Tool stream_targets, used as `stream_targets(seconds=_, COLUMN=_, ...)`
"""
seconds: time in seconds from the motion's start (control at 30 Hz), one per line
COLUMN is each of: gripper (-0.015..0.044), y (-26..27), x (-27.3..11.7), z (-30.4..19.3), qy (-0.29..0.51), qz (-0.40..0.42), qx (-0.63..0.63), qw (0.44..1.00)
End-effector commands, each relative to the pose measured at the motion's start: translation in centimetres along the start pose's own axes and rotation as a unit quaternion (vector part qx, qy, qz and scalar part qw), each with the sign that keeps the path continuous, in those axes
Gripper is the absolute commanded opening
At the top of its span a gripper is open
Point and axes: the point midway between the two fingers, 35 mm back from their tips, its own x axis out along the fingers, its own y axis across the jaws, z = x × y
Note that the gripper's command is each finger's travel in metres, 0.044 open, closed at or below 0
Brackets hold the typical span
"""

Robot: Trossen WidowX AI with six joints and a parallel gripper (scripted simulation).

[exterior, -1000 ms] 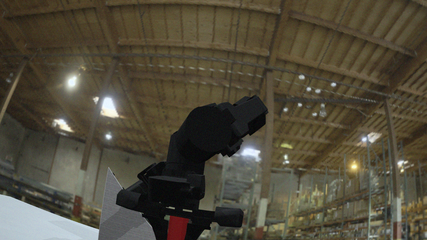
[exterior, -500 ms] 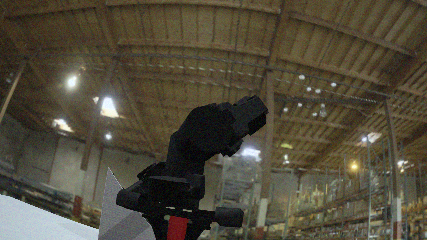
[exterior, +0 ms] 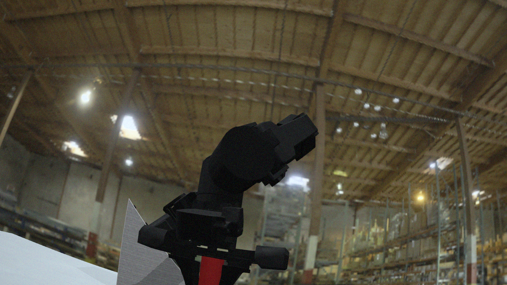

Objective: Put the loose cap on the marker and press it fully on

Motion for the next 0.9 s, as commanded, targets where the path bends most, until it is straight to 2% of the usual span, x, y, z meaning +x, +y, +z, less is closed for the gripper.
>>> stream_targets(seconds=0.0, gripper=0.0, y=-0.02, x=0.25, z=0.07, qy=0.001, qz=0.0, qx=0.0, qw=1.0)
stream_targets(seconds=0.33, gripper=0.0, y=-0.02, x=0.26, z=0.07, qy=0.001, qz=0.0, qx=0.0, qw=1.0)
stream_targets(seconds=0.87, gripper=0.042, y=0.0, x=0.0, z=0.0, qy=0.0, qz=0.0, qx=0.0, qw=1.0)
